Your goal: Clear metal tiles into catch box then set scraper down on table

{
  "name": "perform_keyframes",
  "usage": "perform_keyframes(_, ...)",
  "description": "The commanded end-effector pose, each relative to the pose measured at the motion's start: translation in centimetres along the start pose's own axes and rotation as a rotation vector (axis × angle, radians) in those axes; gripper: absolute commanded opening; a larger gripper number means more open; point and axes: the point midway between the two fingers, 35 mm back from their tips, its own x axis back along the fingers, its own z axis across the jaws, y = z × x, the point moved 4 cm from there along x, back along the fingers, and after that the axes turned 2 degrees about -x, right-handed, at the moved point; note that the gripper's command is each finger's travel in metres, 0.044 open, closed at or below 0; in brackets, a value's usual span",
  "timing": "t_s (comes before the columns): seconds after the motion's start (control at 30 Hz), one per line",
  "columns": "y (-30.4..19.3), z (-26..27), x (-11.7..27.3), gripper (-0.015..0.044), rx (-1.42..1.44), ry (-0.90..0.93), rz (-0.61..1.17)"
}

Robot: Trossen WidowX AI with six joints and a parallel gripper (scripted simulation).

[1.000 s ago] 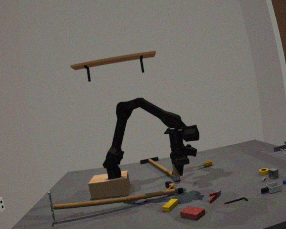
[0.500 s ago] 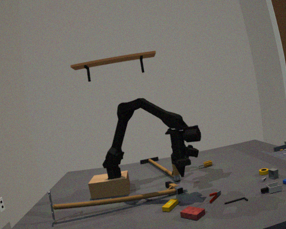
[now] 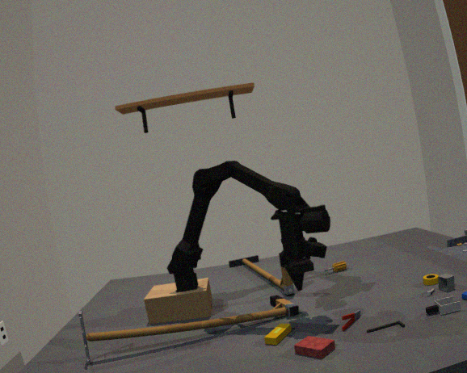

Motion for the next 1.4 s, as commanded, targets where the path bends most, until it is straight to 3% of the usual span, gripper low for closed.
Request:
perform_keyframes(0.0, -0.1, -0.5, -0.2, 0.0, 0.005, 0.0, 0.008)
perform_keyframes(1.37, -0.7, -6.6, -0.1, 0.0, 0.0, -0.005, 0.001)
